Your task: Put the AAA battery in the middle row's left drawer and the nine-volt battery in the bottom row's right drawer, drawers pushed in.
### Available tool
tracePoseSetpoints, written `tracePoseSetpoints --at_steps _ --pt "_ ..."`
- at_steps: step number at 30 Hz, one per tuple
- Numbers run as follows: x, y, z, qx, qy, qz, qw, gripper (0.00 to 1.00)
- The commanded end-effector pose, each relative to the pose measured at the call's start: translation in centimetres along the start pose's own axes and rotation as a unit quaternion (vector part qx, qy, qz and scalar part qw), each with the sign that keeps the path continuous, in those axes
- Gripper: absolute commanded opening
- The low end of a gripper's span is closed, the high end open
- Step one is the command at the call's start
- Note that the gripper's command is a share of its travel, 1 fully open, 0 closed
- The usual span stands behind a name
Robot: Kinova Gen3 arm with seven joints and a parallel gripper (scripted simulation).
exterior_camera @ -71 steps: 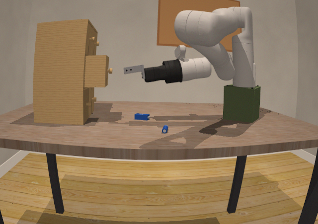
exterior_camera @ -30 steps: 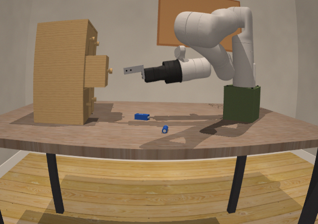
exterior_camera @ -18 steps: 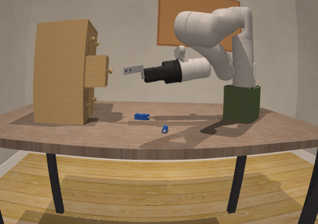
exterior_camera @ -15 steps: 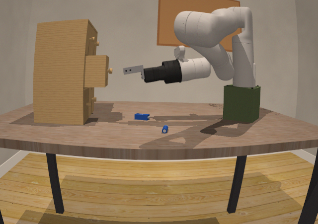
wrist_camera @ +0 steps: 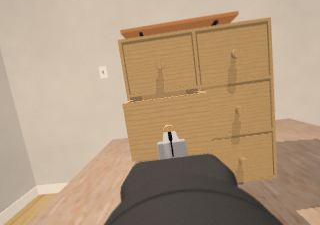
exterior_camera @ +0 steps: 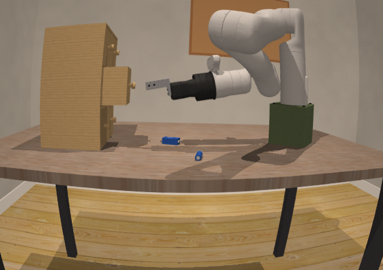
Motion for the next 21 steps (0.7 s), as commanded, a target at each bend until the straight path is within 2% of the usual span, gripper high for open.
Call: tracePoseSetpoints --at_steps 1,21 --pt "0.2 0.0 0.2 0.000 0.002 0.001 1.000 0.00" --pt "0.6 0.0 2.5 0.000 0.002 0.001 1.000 0.00"
Point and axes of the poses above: the point where the finger pads meet when closed, its own z axis out along the fingers, its own y axis across the jaws, x = y × z, the point moved 10 cm from there along -z, back along the fingers, and after that the axes turned 8 degrees about -z, right-handed, at the moved point
